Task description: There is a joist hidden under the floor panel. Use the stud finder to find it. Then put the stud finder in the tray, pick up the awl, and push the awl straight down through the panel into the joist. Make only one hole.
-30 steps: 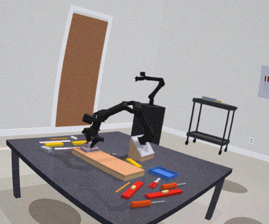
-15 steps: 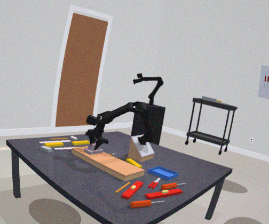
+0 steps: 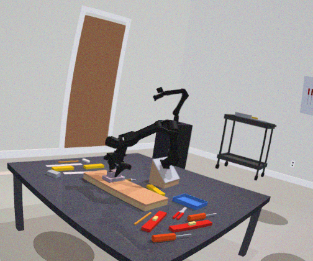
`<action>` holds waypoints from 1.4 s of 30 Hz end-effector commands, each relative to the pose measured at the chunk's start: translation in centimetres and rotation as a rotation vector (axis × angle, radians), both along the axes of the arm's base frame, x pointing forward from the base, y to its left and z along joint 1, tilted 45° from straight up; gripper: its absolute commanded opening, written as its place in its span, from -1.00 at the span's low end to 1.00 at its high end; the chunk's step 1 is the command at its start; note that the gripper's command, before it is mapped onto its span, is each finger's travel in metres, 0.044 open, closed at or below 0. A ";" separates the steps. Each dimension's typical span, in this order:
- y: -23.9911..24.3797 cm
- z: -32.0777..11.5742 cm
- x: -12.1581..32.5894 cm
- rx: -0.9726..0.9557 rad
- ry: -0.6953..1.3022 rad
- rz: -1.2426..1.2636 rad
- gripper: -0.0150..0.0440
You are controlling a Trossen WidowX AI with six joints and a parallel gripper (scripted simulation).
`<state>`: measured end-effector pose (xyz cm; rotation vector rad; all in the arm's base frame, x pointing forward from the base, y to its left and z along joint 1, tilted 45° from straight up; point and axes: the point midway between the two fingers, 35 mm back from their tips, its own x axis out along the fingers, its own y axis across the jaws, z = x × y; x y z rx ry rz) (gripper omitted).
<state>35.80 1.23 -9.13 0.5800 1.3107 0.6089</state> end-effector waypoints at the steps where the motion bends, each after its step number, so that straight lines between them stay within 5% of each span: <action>1: 1.1 1.0 -0.1 0.007 -0.004 0.006 -0.49; 42: 9.5 9.3 -1.1 0.013 -0.001 0.006 -0.49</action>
